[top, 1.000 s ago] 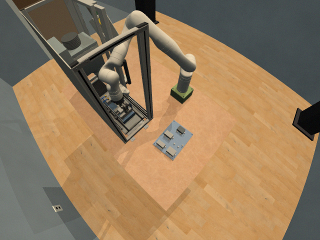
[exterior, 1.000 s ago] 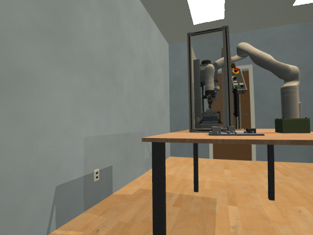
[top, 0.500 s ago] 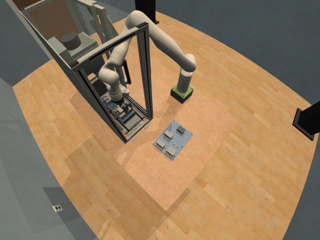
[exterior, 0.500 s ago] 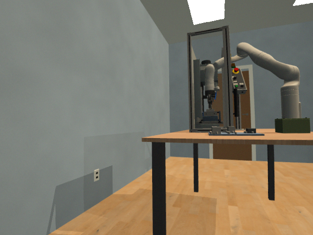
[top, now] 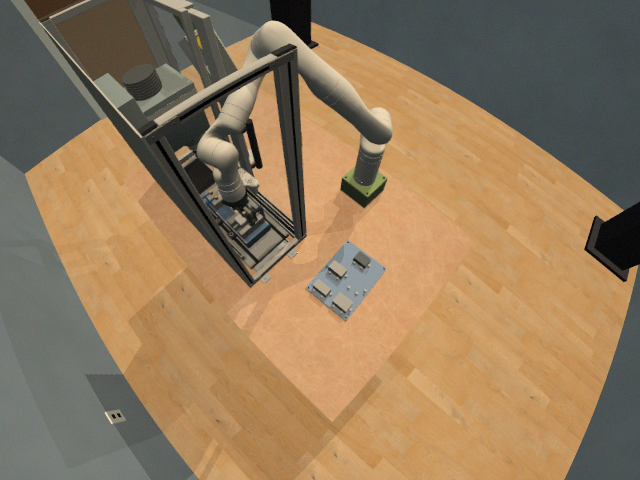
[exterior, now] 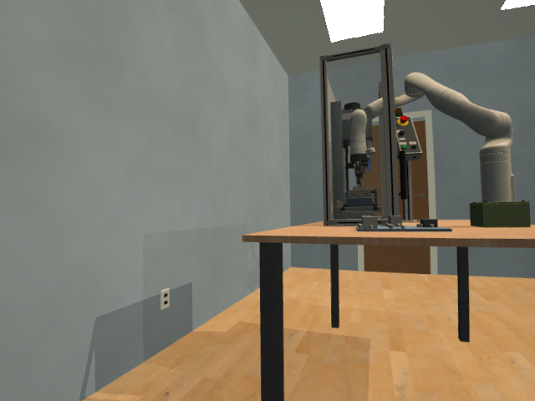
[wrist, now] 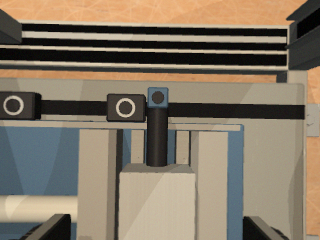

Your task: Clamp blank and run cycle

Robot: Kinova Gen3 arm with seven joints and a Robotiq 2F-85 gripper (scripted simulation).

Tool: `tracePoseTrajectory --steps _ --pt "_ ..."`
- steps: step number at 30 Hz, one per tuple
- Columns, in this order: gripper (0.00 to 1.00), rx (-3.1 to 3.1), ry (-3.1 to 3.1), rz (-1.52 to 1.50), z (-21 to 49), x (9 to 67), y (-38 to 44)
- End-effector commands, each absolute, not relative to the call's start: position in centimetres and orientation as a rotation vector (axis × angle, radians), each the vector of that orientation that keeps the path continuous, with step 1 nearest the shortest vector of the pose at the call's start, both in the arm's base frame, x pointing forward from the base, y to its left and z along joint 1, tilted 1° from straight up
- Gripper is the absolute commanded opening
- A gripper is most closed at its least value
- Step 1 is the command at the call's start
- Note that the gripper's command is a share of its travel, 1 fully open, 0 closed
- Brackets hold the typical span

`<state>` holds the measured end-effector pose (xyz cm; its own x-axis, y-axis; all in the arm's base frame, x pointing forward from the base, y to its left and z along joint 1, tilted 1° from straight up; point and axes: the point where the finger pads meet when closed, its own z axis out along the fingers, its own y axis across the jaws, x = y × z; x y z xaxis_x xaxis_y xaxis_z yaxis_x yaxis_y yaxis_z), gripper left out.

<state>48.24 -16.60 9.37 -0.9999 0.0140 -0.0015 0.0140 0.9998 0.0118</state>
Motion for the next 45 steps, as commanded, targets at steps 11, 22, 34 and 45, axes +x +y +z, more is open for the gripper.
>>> tracePoseTrajectory --steps 11,22,34,45 --pt "1.0 0.022 3.138 0.017 9.5 48.3 -16.6" --pt "1.0 0.026 3.139 0.017 11.9 48.3 -16.6" --pt "1.0 0.029 3.139 0.017 13.5 48.3 -16.7" --pt "1.0 0.029 3.139 0.017 17.1 48.2 -16.6"
